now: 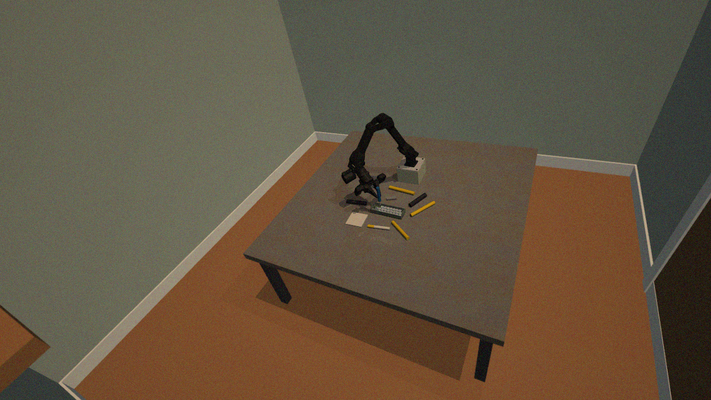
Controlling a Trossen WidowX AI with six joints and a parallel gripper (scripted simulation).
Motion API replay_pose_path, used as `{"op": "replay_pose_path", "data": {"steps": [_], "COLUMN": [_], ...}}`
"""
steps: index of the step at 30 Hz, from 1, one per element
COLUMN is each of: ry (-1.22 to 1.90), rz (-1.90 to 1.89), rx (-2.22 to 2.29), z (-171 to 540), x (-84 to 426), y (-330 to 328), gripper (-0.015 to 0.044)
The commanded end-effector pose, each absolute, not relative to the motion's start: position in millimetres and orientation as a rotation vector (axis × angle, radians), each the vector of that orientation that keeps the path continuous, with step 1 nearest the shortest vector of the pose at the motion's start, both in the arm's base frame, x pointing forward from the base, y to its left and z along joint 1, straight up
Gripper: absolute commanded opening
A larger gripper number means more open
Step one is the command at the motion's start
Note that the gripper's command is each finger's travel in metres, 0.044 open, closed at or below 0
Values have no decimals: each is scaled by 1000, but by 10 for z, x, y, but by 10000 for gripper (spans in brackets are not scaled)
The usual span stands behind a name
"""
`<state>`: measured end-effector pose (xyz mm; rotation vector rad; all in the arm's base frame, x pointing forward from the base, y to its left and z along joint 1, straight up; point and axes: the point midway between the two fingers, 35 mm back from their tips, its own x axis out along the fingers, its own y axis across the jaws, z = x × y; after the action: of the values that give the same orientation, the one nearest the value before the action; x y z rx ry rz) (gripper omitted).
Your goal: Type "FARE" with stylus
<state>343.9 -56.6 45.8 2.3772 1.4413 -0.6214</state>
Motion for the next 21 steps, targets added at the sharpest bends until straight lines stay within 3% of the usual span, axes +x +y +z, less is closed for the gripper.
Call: {"op": "replay_pose_path", "data": {"steps": [1,21], "ry": [1439,1439], "rz": [-619,-619], "rx": [2388,2388], "z": [476,146], "x": [3424,3430], "y": [-554,-559], "gripper": [0,0]}}
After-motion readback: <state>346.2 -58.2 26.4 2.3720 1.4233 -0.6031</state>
